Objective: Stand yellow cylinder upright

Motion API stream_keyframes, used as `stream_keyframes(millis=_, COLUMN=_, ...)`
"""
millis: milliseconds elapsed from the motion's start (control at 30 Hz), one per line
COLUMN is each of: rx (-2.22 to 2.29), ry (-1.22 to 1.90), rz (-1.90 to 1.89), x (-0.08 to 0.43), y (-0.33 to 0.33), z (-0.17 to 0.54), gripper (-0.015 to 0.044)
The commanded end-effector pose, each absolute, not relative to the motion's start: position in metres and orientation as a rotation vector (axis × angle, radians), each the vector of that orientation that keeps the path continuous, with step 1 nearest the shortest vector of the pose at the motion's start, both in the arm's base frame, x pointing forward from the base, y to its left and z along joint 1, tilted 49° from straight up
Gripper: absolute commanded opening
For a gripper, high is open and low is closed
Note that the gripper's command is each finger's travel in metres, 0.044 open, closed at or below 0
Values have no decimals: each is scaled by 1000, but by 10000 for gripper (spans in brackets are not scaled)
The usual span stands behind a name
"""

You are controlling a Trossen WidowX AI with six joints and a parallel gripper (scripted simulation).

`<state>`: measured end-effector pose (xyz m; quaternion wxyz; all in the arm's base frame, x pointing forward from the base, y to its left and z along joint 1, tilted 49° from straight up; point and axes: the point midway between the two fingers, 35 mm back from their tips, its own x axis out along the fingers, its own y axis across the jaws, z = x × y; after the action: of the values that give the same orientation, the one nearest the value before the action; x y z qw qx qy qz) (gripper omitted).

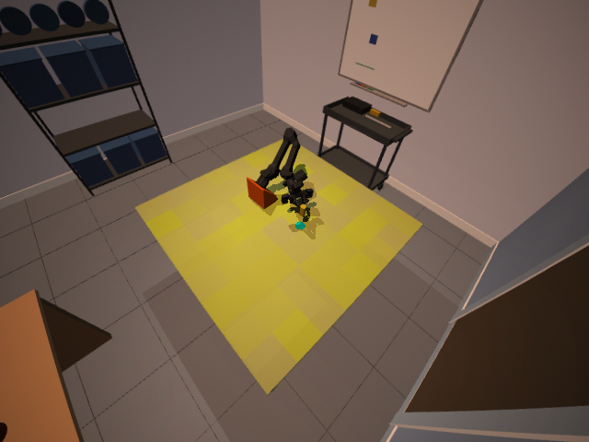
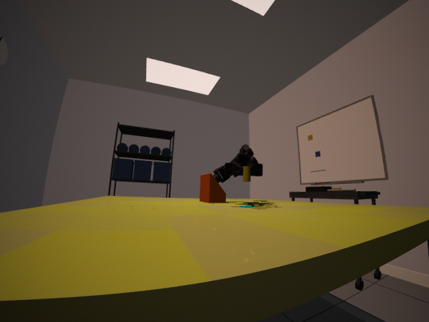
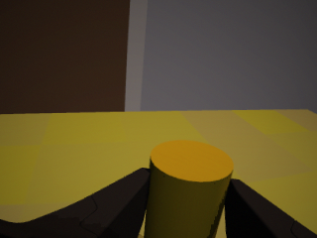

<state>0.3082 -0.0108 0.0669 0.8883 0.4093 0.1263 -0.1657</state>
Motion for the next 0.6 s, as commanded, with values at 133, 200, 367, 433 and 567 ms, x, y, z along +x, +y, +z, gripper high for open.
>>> stream_keyframes(millis=133, rx=853, ry=259, rz=-350, x=307, y=-12, z=66, gripper=105)
stream_keyframes(millis=200, rx=853, ry=259, rz=-350, x=307, y=-12, z=66, gripper=105)
stream_keyframes(millis=367, rx=855, ry=261, rz=-351, x=308, y=-7, z=63, gripper=105)
stream_keyframes(millis=433, rx=856, ry=263, rz=-352, x=309, y=-4, z=60, gripper=105)
stream_keyframes(millis=567, rx=858, ry=265, rz=-353, x=310, y=3, z=54, gripper=105)
